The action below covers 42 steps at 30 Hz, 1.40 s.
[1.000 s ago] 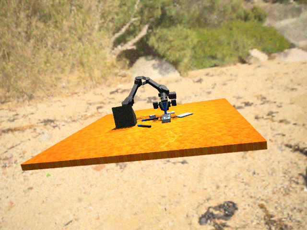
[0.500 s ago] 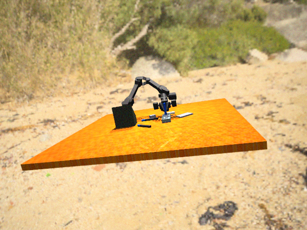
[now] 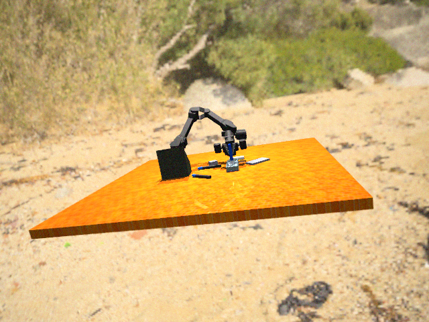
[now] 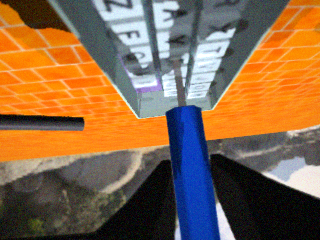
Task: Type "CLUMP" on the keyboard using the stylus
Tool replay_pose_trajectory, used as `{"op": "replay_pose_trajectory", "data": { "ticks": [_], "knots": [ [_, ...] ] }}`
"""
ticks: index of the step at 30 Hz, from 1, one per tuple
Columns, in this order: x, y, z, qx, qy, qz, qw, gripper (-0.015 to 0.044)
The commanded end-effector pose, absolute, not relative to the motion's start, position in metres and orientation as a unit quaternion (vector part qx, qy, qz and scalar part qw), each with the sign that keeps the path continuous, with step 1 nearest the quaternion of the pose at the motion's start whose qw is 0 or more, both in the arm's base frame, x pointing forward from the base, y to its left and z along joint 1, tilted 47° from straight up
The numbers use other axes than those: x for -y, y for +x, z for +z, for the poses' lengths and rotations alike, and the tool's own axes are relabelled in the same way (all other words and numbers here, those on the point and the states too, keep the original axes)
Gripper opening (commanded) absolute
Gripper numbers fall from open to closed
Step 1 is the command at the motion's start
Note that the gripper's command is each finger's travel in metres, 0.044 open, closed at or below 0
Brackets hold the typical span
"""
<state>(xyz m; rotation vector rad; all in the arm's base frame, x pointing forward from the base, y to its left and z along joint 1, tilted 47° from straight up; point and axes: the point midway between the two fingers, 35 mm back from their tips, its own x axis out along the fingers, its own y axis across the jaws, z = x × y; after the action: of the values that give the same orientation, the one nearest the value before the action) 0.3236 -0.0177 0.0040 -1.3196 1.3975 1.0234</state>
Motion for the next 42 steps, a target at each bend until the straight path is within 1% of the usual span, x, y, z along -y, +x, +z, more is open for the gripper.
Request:
{"op": "replay_pose_trajectory", "data": {
  "ticks": [1, 5, 10, 15, 17, 25, 38, 41, 42],
  "knots": [
    [0.028, 0.323, 0.013, -0.569, -0.538, 0.415, 0.464, 0.0081],
    [0.043, 0.322, 0.027, -0.569, -0.538, 0.415, 0.463, 0.0081],
    [0.041, 0.321, 0.025, -0.57, -0.536, 0.414, 0.466, 0.0085],
    [0.041, 0.321, 0.025, -0.57, -0.536, 0.414, 0.466, 0.0051],
    [0.042, 0.32, 0.025, -0.57, -0.536, 0.414, 0.466, 0.0],
    [0.049, 0.302, 0.021, -0.569, -0.538, 0.415, 0.463, 0.0],
    [0.035, 0.303, 0.008, -0.569, -0.538, 0.415, 0.463, 0.0],
    [0.034, 0.302, 0.005, -0.569, -0.538, 0.415, 0.463, 0.0079],
    [0.034, 0.302, 0.005, -0.569, -0.538, 0.415, 0.463, 0.0081]
  ]
}}
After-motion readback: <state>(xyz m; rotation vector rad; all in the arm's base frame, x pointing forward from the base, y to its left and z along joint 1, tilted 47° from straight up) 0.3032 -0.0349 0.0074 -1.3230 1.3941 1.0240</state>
